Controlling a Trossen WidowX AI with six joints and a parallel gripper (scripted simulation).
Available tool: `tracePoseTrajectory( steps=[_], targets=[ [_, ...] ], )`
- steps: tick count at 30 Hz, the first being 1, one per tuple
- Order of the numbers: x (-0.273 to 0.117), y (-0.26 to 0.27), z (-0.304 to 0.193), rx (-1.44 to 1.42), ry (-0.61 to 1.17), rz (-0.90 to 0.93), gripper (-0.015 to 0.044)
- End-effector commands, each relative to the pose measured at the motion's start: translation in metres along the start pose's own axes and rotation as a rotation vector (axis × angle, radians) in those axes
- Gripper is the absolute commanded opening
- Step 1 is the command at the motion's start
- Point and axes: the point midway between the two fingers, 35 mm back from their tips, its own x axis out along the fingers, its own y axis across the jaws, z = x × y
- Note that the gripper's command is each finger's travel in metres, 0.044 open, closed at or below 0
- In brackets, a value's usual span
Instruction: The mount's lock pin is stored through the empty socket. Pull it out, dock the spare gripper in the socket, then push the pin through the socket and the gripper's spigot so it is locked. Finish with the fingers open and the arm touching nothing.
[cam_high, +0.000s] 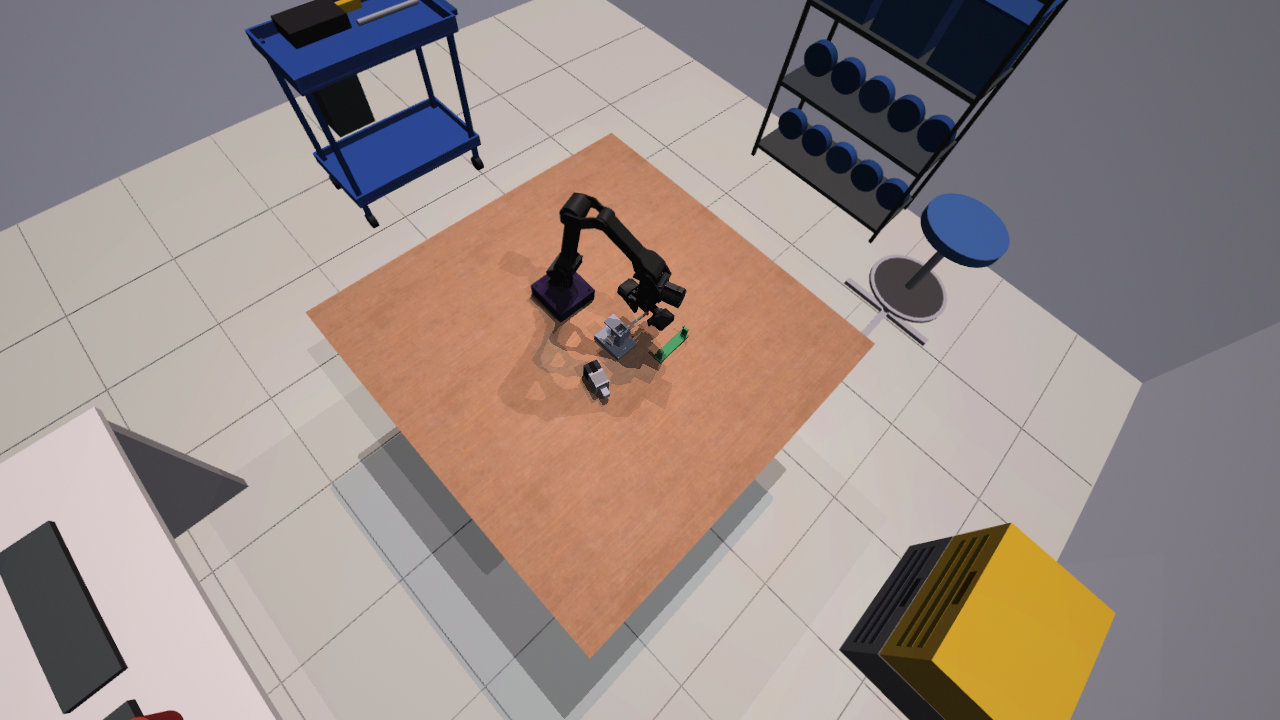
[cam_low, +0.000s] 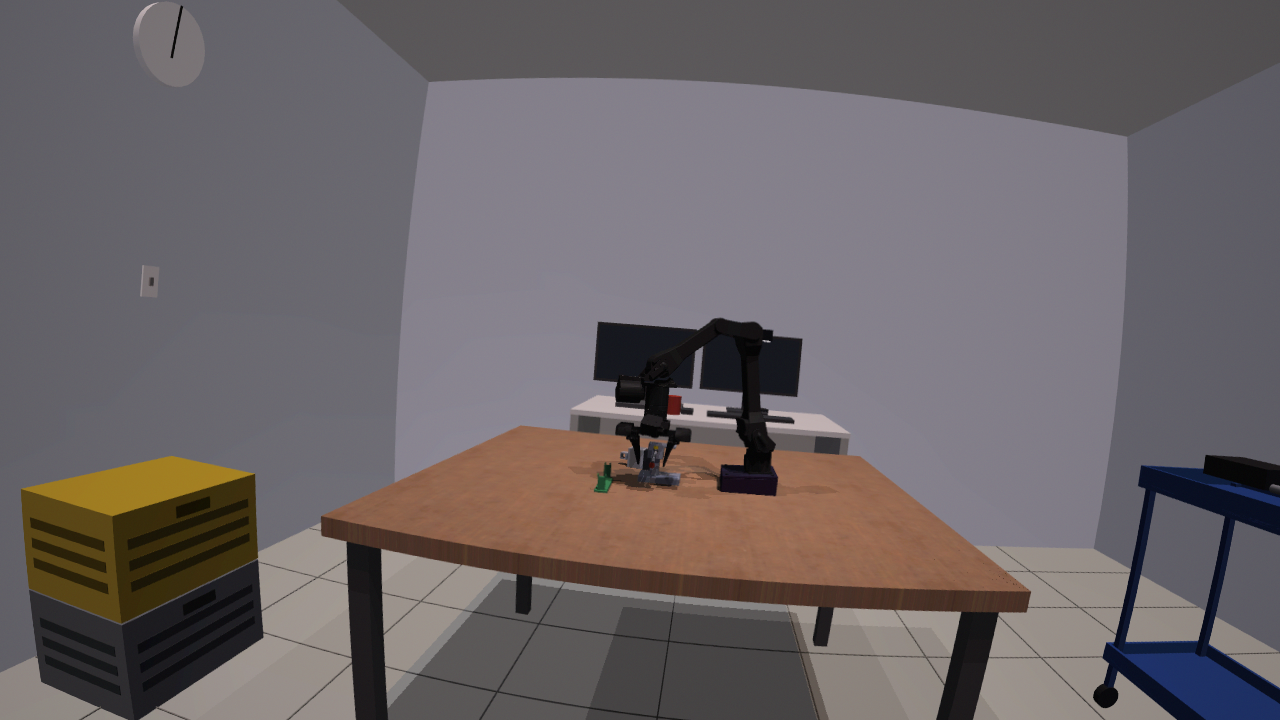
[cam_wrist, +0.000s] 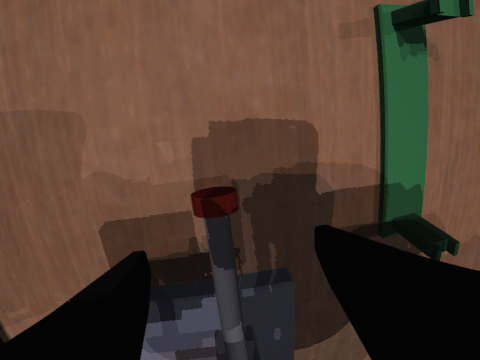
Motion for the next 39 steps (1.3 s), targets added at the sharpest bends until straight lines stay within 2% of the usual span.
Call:
tracePoseTrajectory(
  steps=[1, 15, 26, 39],
  targets=[
    [0.009, 0.002, 0.000, 0.003, 0.001, 0.007, 0.0300],
    [0.020, 0.004, 0.000, 0.003, 0.001, 0.007, 0.0300],
    [0.020, 0.004, 0.000, 0.003, 0.001, 0.007, 0.0011],
    [0.018, 0.004, 0.001, 0.002, -0.017, 0.007, 0.0000]
  ],
)
